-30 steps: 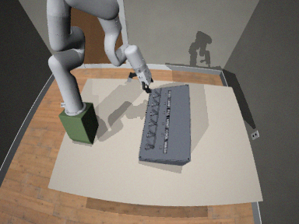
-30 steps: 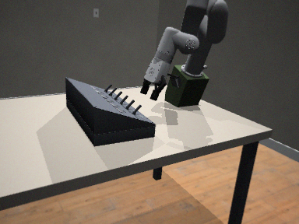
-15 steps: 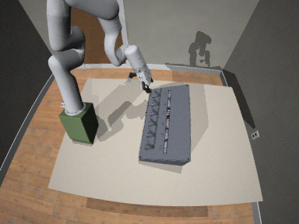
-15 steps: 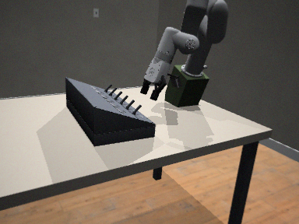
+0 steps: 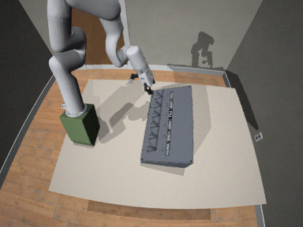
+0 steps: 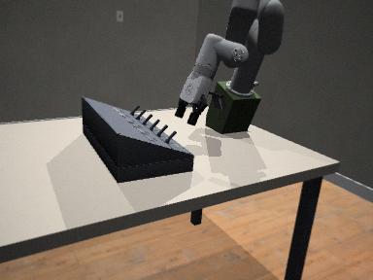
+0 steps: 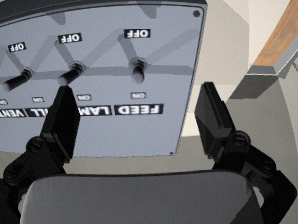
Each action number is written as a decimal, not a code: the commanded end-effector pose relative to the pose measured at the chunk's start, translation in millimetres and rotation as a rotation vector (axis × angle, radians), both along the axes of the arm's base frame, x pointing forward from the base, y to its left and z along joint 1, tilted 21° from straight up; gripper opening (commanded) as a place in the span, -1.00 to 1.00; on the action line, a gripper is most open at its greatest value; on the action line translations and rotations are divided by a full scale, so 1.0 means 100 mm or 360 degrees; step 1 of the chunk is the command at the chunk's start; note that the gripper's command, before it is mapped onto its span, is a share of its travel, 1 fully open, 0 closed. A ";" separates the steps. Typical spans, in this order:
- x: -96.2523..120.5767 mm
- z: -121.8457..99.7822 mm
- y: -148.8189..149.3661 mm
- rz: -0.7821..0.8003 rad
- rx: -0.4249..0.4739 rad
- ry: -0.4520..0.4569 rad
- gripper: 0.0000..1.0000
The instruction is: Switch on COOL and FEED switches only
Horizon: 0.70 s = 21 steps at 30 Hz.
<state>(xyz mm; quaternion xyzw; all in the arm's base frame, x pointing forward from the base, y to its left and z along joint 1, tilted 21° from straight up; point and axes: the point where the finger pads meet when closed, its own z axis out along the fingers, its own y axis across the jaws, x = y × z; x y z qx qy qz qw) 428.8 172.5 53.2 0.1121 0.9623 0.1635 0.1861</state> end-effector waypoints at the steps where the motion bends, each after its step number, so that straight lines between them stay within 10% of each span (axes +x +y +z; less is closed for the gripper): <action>1: 0.00 -0.01 -0.05 -0.0003 0.0000 -0.0005 1.00; 21: -0.09 -0.21 -0.58 -0.0003 0.0001 -0.0005 1.00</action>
